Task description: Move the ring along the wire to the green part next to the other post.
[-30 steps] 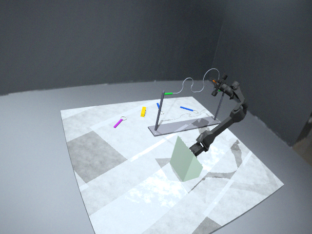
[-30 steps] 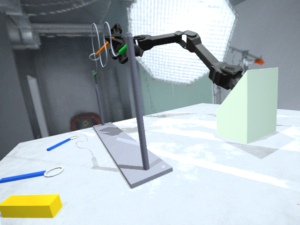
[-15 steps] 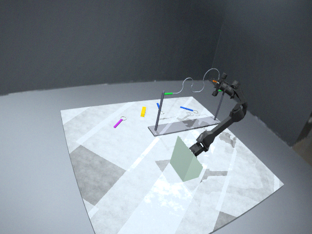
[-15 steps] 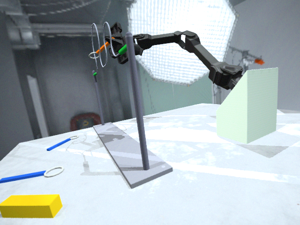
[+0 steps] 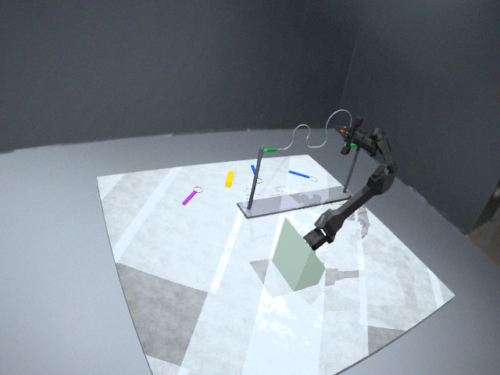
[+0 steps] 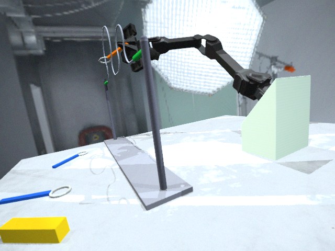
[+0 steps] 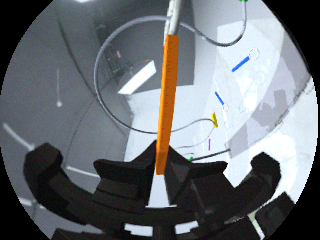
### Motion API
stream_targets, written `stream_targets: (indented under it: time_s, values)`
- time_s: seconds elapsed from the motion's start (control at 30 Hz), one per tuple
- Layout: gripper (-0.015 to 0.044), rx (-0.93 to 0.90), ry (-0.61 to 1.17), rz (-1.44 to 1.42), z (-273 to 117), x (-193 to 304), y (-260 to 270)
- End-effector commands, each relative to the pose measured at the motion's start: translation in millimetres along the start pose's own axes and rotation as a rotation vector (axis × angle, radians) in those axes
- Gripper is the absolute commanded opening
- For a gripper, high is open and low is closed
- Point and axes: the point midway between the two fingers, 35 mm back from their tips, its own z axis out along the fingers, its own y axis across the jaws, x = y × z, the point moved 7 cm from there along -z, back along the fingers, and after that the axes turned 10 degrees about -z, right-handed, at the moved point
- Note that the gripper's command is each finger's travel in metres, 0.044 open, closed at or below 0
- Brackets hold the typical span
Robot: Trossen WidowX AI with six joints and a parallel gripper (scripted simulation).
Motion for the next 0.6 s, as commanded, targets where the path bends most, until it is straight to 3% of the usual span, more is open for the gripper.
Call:
stream_targets:
  time_s: [0.0,0.57]
  values:
    - [-0.0150,0.013,-0.004,-0.037,-1.7,-1.0,3.1]
    - [-0.0150,0.091,0.004,-0.151,-1.3,-0.8,3.9]
